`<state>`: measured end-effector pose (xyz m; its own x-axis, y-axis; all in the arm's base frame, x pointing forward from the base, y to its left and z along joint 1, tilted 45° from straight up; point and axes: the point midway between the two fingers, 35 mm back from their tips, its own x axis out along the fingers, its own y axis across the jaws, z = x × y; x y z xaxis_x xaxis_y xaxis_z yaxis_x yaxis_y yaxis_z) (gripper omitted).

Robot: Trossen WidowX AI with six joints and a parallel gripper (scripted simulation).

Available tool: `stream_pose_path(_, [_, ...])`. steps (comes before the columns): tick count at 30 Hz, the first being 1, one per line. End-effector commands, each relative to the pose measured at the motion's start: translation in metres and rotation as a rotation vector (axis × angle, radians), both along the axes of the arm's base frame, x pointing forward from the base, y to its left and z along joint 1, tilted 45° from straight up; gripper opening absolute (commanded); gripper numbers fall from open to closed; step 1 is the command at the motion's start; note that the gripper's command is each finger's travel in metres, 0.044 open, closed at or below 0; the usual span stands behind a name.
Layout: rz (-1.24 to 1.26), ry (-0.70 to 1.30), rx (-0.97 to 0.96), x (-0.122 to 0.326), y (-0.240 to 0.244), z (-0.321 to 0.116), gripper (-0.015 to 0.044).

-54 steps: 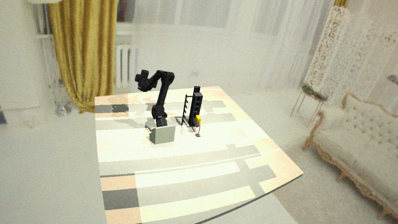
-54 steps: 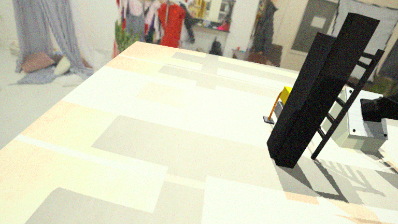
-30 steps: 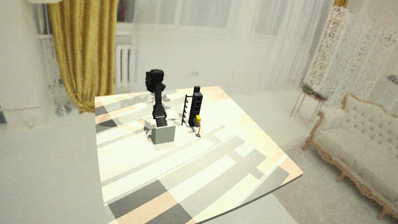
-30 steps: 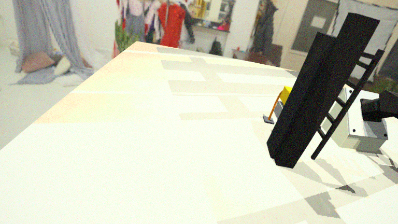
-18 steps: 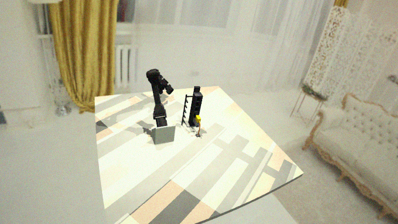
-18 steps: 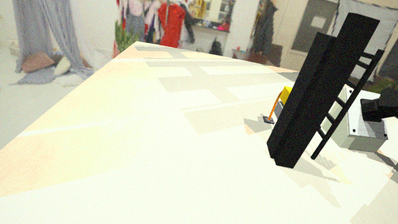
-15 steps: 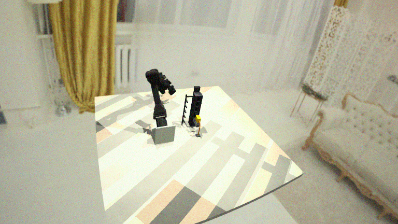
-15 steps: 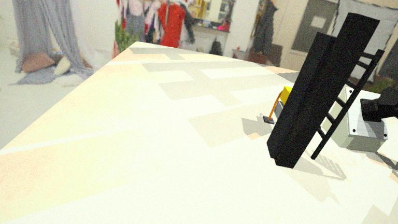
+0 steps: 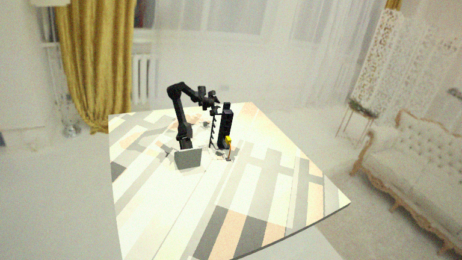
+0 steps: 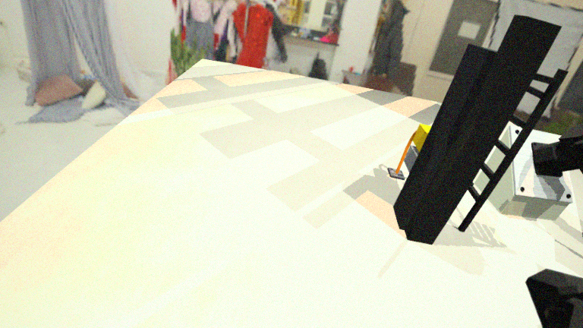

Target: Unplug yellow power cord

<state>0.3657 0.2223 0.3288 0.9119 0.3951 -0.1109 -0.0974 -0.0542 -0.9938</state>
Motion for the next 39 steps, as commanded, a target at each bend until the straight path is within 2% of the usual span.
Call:
stream_pose_path(1, [-0.073, 0.114, 0.089, 0.027, -0.03, -0.015, 0.016])
stream_pose_path(11, [-0.33, 0.418, 0.398, 0.082, -0.135, -0.062, 0.016])
stream_pose_path(21, [-0.638, 0.653, 0.794, 0.1, -0.262, -0.113, 0.016])
stream_pose_path(28, [-0.834, 0.752, 1.053, 0.086, -0.328, -0.15, 0.016])
stream_pose_path(36, [-1.175, 1.154, 1.522, 0.038, -0.328, -0.228, 0.016])
stream_pose_path(39, [-1.428, 1.329, 1.788, 0.007, -0.326, -0.259, 0.016])
